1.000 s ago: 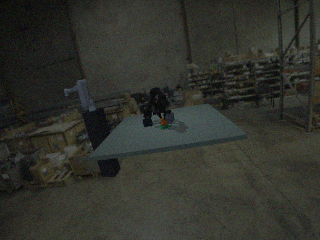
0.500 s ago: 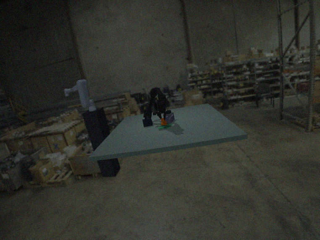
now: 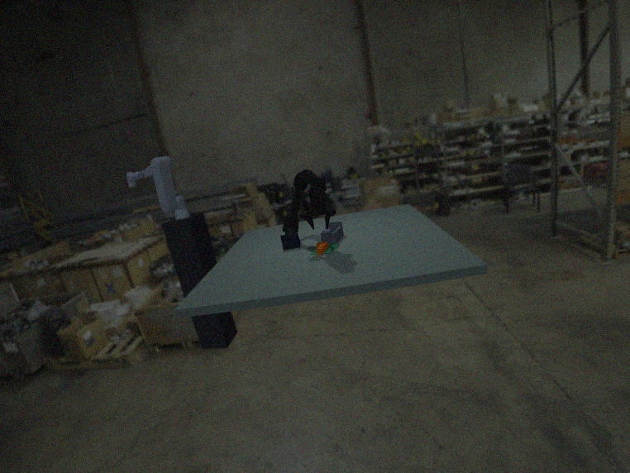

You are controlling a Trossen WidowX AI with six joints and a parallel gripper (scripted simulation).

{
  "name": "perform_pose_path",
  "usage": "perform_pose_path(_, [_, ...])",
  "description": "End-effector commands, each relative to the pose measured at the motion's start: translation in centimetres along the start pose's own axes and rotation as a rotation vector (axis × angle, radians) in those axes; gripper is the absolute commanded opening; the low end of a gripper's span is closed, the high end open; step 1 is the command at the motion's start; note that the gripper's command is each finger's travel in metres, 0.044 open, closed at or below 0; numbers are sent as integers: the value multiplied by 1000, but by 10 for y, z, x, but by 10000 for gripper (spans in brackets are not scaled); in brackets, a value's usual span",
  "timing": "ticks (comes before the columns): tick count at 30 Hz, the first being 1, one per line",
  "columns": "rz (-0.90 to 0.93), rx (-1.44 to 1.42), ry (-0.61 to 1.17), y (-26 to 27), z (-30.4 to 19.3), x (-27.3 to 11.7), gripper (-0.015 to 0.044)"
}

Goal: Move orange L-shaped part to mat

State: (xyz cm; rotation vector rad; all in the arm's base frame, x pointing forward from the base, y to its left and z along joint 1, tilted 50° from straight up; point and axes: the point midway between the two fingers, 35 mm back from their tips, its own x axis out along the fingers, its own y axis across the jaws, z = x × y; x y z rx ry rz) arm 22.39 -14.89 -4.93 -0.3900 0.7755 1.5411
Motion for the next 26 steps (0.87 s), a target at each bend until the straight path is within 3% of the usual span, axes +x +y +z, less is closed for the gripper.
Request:
perform_pose_path(1, [-6,-1,4,3,-1,-38,400])
perform_pose_path(26, [-12,8,2,3,-2,-34,400])
